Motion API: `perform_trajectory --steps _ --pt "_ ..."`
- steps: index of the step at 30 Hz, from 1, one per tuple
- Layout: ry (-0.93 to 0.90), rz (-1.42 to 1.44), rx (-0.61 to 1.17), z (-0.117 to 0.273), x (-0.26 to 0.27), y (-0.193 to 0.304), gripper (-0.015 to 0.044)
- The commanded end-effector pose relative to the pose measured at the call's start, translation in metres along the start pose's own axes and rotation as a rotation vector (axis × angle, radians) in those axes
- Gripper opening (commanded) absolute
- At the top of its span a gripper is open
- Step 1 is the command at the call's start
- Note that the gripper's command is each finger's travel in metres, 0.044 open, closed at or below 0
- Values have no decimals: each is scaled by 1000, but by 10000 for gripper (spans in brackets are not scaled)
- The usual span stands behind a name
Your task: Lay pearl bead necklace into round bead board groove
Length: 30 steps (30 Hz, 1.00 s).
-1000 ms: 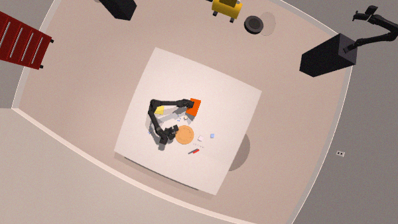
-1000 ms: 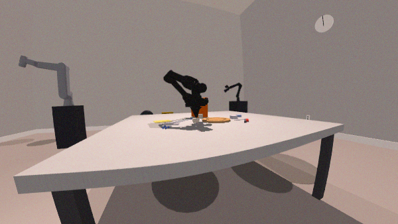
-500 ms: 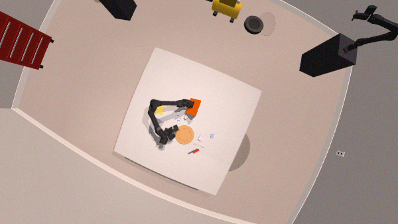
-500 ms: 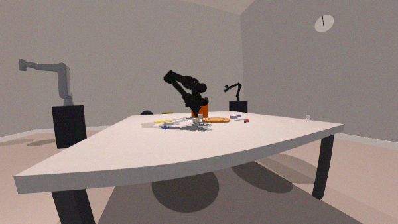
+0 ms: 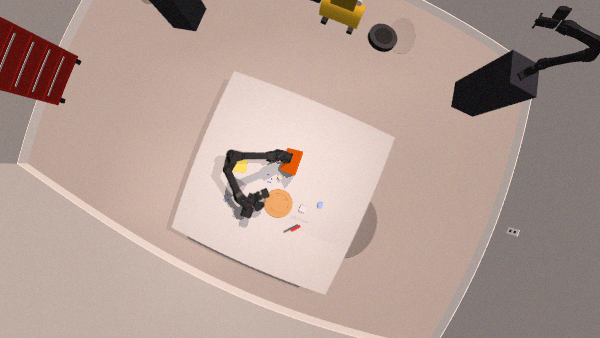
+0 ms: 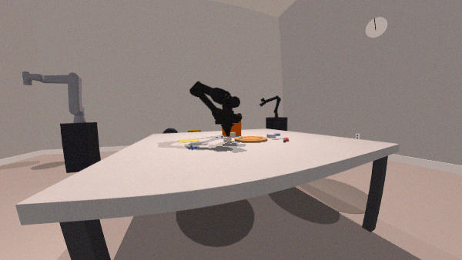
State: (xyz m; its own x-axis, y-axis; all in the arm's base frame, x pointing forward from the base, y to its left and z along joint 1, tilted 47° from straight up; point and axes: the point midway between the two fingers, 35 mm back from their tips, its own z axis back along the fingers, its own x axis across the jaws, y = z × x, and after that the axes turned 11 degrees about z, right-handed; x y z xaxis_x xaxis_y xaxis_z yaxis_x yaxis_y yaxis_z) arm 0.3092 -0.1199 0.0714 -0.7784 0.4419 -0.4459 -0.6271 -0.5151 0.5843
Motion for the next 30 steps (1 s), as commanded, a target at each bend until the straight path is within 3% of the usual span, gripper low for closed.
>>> perform_trajectory --steps 1,21,30 --pt "0 0 0 0 0 0 0" --pt "0 0 0 0 0 0 0" --pt "-3 5 3 23 0 0 236"
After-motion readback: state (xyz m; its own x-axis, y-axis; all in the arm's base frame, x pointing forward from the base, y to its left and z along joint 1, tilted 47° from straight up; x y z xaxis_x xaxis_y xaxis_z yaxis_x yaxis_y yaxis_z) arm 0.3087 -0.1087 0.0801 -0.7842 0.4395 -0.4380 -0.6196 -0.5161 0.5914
